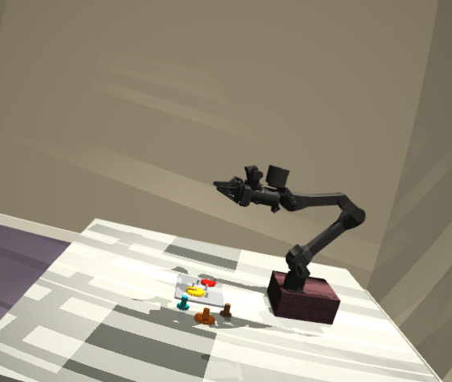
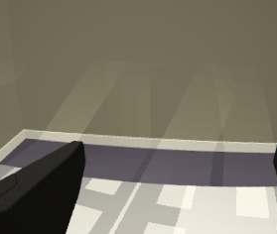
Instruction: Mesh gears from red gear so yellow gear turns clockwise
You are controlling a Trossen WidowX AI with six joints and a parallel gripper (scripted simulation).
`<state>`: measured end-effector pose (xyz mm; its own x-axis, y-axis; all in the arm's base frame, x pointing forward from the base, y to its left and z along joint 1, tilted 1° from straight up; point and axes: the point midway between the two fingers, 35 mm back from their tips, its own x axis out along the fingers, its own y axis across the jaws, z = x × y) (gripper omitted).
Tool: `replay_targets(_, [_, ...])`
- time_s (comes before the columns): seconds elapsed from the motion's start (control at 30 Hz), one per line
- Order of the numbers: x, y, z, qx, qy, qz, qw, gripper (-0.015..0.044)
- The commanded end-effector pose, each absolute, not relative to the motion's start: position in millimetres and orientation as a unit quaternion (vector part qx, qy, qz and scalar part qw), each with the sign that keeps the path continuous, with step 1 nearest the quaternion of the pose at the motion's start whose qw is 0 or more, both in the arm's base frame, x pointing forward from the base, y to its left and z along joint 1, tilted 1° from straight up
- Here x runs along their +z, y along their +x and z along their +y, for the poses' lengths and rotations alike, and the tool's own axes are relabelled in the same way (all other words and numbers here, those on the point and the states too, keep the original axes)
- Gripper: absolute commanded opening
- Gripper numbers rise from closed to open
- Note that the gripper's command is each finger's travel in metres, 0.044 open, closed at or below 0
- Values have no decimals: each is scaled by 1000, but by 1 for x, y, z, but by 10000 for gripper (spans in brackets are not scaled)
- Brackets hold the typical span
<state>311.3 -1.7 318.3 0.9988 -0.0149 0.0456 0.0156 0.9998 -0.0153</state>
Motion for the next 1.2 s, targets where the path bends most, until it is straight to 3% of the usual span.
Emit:
replay_targets(0.0, [316,313,-1,-6,-6,-17,1000,426])
replay_targets(0.4, [165,371,69,39,81,359,929,440])
replay_targets(0.73, [35,331,117,-34,59,654,753,440])
replay_targets(1.17, [2,321,127,-53,47,690,720,440])
